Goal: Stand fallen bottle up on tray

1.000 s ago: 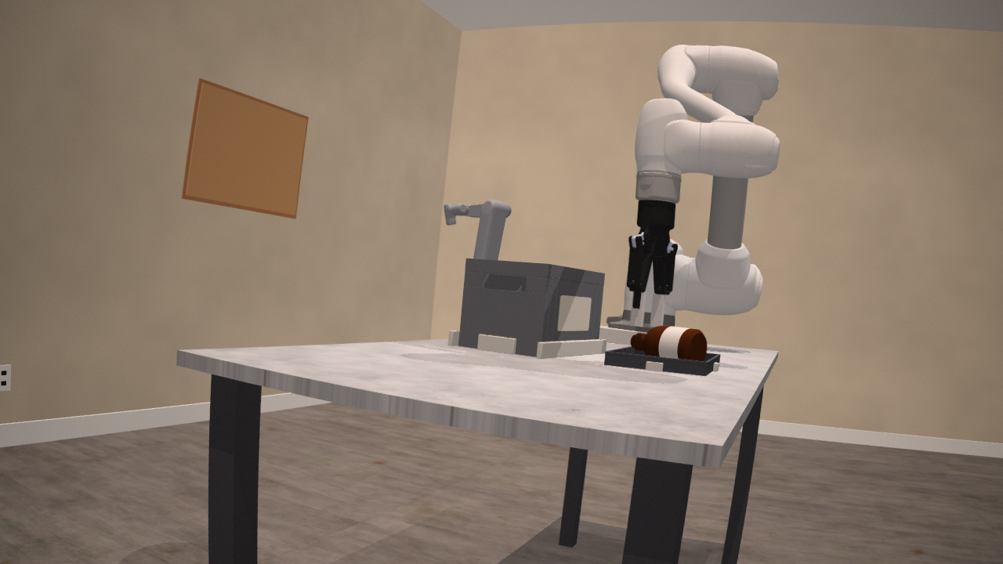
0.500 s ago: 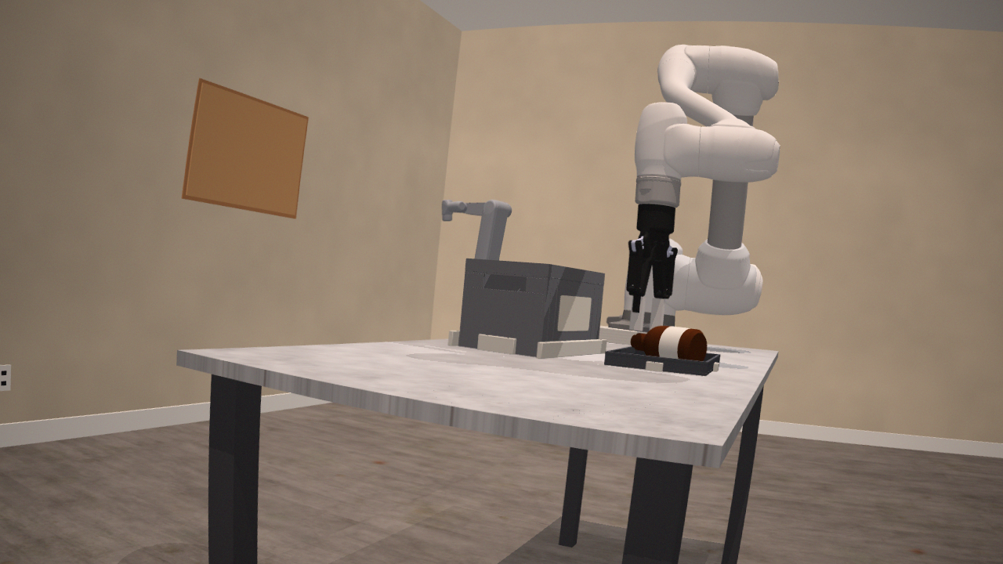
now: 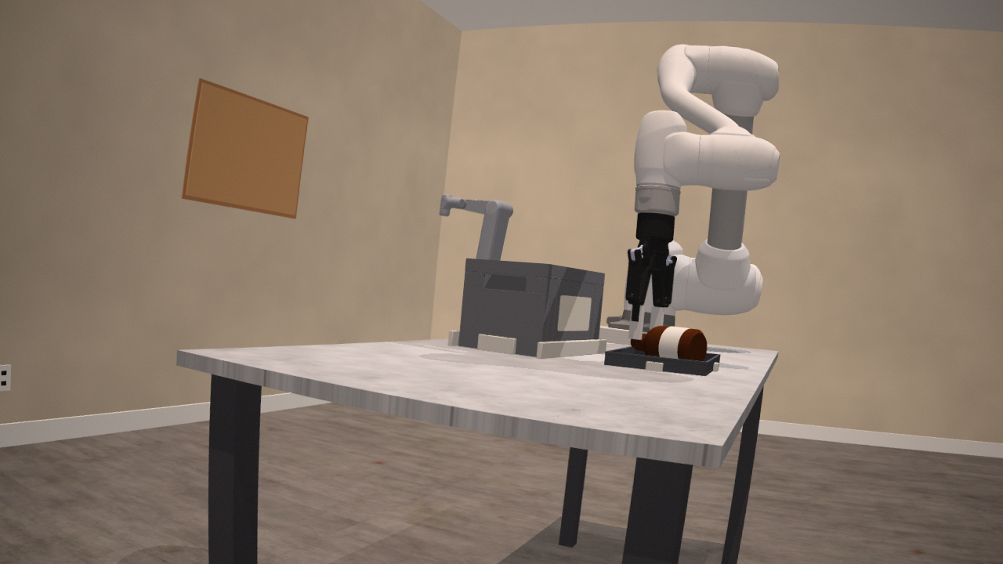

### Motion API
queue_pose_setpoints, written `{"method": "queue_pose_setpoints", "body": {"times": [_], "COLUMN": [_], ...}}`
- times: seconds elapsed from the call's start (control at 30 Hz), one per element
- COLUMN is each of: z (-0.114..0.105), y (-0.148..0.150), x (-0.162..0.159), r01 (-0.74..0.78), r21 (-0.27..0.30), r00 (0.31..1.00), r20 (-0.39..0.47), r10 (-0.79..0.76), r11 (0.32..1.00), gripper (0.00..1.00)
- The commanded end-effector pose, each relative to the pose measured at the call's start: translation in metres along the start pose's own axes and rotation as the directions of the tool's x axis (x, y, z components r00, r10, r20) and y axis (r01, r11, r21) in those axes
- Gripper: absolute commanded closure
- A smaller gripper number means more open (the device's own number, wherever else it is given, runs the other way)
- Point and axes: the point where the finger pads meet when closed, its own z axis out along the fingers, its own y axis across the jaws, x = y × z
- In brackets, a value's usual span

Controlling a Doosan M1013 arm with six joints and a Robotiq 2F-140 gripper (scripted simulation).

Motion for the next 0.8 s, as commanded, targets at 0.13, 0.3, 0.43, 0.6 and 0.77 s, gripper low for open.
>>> {"method": "queue_pose_setpoints", "body": {"times": [0.13,0.3,0.43,0.6,0.77], "z": [0.012,0.016,0.018,0.019,0.02], "y": [-0.003,-0.003,-0.003,-0.003,-0.003], "x": [0.001,0.001,0.001,0.001,0.001], "r01": [-0.005,-0.005,-0.005,-0.005,-0.005], "r21": [0.005,0.005,0.005,0.005,0.005], "r00": [1.0,1.0,1.0,1.0,1.0], "r20": [-0.003,-0.003,-0.003,-0.003,-0.003], "r10": [0.005,0.005,0.005,0.005,0.005], "r11": [1.0,1.0,1.0,1.0,1.0], "gripper": [0.56,0.56,0.56,0.56,0.56]}}
